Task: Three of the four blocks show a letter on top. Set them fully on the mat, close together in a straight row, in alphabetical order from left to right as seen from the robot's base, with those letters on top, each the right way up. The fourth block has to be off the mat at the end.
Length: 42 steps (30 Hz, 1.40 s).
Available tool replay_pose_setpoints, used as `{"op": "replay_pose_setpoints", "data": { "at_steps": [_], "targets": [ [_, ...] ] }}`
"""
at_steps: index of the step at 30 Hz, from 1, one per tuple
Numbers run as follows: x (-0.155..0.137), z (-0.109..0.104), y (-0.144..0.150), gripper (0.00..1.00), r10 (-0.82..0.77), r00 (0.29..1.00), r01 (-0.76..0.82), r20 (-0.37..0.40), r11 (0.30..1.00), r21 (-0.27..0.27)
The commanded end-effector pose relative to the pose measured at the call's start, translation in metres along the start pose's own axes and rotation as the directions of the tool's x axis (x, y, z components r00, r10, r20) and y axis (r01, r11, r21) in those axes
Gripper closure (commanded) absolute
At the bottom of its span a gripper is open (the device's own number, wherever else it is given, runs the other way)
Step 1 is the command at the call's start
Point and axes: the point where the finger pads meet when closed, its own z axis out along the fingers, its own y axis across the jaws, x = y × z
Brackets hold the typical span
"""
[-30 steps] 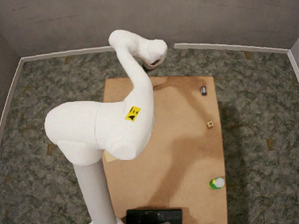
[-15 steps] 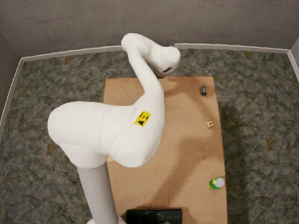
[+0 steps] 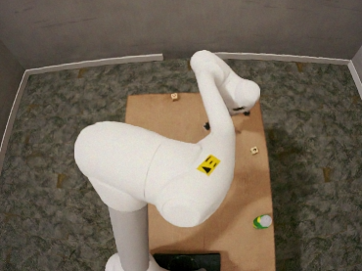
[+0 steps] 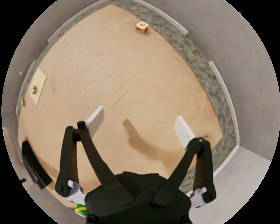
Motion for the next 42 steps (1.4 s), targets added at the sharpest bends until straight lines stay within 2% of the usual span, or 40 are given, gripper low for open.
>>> {"op": "replay_pose_setpoints", "data": {
  "at_steps": [1, 7, 9, 10, 16, 18, 42],
  "targets": [
    [-0.054, -0.024, 0.004, 0.00, 0.002, 1.000, -0.002, -0.012, 1.000, 0.003],
    [-0.127, -0.050, 0.012, 0.00, 0.002, 1.000, -0.002, -0.013, 1.000, 0.003],
    [-0.127, -0.050, 0.012, 0.00, 0.002, 1.000, -0.002, -0.013, 1.000, 0.003],
    [-0.156, -0.060, 0.015, 0.00, 0.002, 1.000, -0.002, -0.013, 1.000, 0.003],
    [-0.229, -0.085, 0.023, 0.00, -0.003, 1.000, 0.003, -0.007, 1.000, 0.004],
    [-0.245, -0.089, 0.024, 0.00, -0.003, 1.000, 0.003, -0.007, 1.000, 0.006],
    [-0.247, -0.091, 0.026, 0.00, -0.003, 1.000, 0.003, -0.006, 1.000, 0.003]
  ]
}}
